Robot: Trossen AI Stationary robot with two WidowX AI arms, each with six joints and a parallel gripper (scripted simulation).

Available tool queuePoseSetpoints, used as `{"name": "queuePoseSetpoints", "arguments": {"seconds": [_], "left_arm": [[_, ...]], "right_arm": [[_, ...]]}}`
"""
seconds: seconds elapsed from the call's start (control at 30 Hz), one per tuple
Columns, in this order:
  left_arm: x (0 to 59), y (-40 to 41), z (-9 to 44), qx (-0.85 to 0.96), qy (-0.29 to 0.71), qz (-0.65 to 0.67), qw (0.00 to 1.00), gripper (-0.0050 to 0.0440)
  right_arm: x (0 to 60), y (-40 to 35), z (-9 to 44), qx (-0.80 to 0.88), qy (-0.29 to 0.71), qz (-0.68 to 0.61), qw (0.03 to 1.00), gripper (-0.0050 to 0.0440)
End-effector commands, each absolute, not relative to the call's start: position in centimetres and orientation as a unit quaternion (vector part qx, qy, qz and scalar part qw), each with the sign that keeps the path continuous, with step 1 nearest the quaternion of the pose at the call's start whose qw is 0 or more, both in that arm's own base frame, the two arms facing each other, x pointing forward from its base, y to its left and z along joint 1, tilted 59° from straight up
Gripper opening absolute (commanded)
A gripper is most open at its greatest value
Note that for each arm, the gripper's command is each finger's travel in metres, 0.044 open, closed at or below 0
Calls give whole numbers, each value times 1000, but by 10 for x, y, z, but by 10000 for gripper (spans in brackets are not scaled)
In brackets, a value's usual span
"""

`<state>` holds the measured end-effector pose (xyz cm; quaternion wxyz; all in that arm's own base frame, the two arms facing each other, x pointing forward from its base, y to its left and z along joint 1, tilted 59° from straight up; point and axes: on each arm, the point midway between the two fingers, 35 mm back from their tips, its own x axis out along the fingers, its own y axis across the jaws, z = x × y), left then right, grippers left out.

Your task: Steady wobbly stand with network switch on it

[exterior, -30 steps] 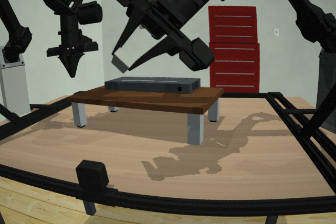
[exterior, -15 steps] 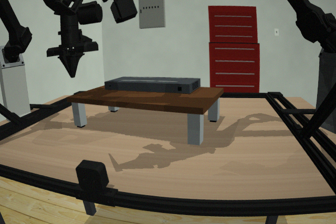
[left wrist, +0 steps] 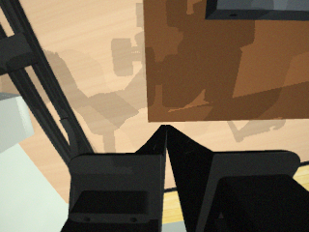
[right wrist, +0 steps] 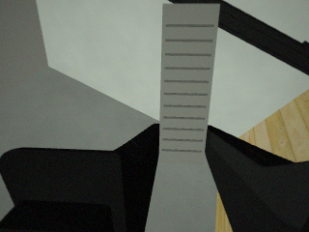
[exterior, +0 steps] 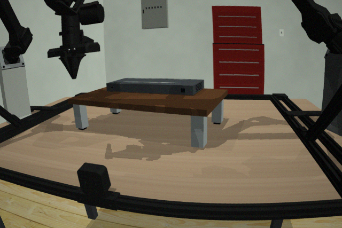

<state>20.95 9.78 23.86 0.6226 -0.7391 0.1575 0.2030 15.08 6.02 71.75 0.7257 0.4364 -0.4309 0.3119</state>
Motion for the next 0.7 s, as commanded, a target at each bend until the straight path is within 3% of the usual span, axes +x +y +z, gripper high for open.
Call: {"name": "queuePoseSetpoints", "arguments": {"seconds": [0.0, 0.33, 0.67], "left_arm": [[210, 98, 239, -739, 157, 203, 623, 0], [210, 98, 239, -739, 157, 203, 623, 0], [210, 98, 239, -739, 157, 203, 623, 0]], "right_arm": [[144, 57, 723, 425, -446, 310, 724, 0], [44, 19, 795, 236, -675, 211, 666, 0], [31, 12, 791, 229, -689, 205, 656, 0]]}}
